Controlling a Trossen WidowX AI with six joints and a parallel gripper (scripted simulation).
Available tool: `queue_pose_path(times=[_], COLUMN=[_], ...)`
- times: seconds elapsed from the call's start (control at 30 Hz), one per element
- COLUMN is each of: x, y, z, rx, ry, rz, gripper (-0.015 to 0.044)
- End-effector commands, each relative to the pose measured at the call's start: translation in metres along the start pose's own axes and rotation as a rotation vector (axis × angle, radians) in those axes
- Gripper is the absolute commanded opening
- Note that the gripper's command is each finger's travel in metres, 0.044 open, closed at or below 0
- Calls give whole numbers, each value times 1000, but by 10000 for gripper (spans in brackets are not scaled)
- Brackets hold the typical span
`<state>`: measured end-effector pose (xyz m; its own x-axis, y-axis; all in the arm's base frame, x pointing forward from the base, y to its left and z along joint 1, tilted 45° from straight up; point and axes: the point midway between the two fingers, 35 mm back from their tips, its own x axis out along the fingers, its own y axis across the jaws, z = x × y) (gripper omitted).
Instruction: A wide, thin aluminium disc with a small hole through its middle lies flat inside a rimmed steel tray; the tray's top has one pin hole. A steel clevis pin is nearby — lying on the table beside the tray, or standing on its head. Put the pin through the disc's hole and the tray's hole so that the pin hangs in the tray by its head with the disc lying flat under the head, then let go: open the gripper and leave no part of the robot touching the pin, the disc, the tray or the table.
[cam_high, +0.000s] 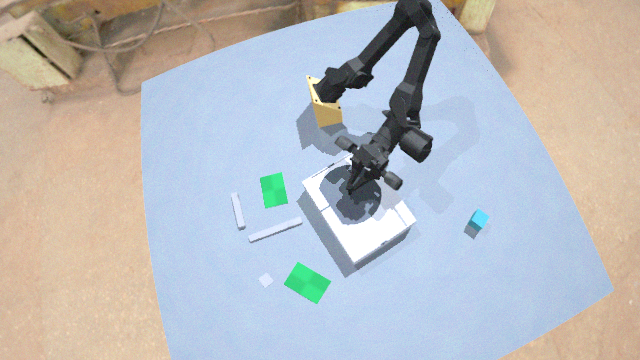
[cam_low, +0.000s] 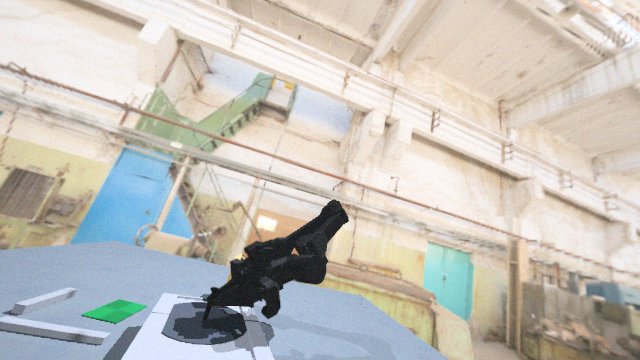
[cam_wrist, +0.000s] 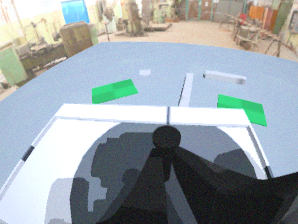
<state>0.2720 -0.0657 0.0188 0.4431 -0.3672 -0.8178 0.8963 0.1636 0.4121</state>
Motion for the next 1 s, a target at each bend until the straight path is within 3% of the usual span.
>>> queue_pose_path(times=[0.0, 0.97], x=[0, 1], y=[0, 1], z=[0, -4], rx=[0, -3], ry=[0, 5], rz=[0, 2], gripper=[0, 0])
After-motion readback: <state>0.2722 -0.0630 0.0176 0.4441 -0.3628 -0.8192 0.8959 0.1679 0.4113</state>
